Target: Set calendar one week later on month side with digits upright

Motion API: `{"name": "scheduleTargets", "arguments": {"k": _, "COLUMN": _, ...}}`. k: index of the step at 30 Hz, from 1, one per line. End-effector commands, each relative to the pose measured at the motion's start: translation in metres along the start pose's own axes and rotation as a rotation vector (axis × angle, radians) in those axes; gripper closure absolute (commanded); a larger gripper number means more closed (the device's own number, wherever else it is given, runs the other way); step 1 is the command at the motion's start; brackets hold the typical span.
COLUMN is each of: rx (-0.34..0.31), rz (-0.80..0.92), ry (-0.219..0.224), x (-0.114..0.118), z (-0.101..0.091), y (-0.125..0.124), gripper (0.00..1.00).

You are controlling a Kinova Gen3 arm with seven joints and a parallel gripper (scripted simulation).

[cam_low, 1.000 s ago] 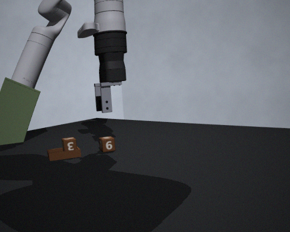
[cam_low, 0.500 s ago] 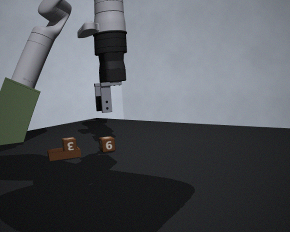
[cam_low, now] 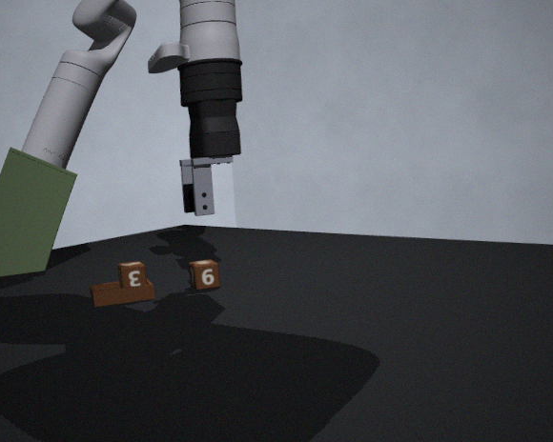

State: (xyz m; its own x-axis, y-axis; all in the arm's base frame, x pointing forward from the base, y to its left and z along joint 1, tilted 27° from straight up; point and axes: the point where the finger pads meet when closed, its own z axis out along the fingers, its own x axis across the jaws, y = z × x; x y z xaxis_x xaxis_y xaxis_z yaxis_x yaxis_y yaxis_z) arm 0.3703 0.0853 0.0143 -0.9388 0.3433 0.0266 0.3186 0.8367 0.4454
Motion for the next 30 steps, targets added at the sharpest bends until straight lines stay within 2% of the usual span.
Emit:
{"name": "scheduleTargets", "arguments": {"k": 1, "rx": 0.0, "rz": 0.0, "ry": 0.0, "x": 0.0, "z": 0.001, "y": 0.0, "gripper": 0.13}}
{"name": "scheduleTargets", "arguments": {"k": 13, "rx": 0.0, "rz": 0.0, "ry": -0.001, "x": 0.0, "z": 0.011, "y": 0.0, "gripper": 0.13}}
{"name": "scheduleTargets", "arguments": {"k": 30, "rx": 0.0, "rz": 0.0, "ry": -0.001, "x": 0.0, "z": 0.035, "y": 0.0, "gripper": 0.13}}
